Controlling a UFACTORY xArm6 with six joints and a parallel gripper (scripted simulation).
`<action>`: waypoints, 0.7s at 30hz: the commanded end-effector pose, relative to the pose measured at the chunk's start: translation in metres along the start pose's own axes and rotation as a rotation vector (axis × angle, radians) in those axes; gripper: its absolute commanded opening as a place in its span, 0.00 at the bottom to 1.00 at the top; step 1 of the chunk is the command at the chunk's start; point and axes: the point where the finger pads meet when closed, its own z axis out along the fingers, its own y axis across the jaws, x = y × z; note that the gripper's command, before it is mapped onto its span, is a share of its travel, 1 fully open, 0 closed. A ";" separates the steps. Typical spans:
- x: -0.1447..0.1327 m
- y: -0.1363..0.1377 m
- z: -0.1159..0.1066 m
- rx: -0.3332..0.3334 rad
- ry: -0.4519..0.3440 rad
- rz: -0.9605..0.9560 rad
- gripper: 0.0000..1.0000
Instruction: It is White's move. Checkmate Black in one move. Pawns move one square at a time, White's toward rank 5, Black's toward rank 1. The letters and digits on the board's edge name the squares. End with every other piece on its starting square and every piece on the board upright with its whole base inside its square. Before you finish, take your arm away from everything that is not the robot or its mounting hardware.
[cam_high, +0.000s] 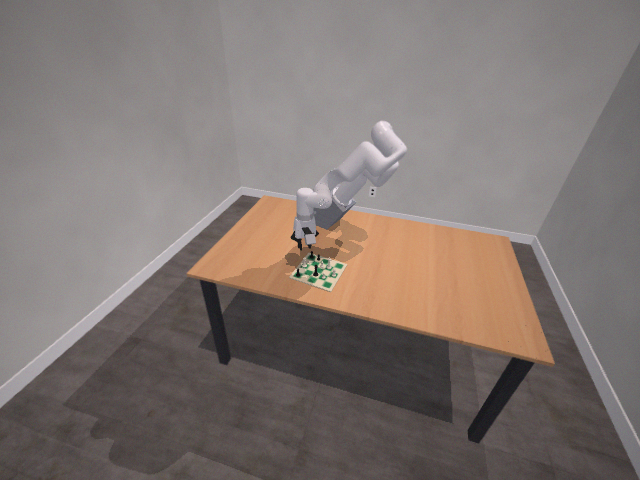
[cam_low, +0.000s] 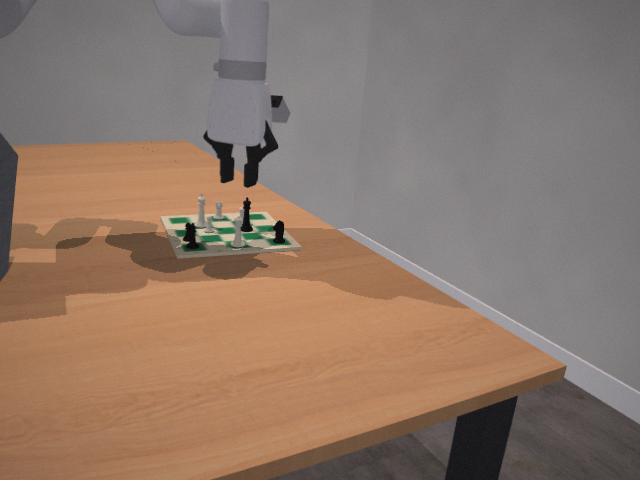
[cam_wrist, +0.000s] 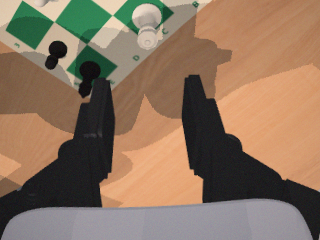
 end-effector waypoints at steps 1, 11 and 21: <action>0.001 0.001 -0.001 -0.003 0.002 -0.001 0.42; 0.001 0.001 0.001 -0.003 0.001 -0.001 0.42; 0.001 0.001 0.009 -0.003 0.001 0.000 0.42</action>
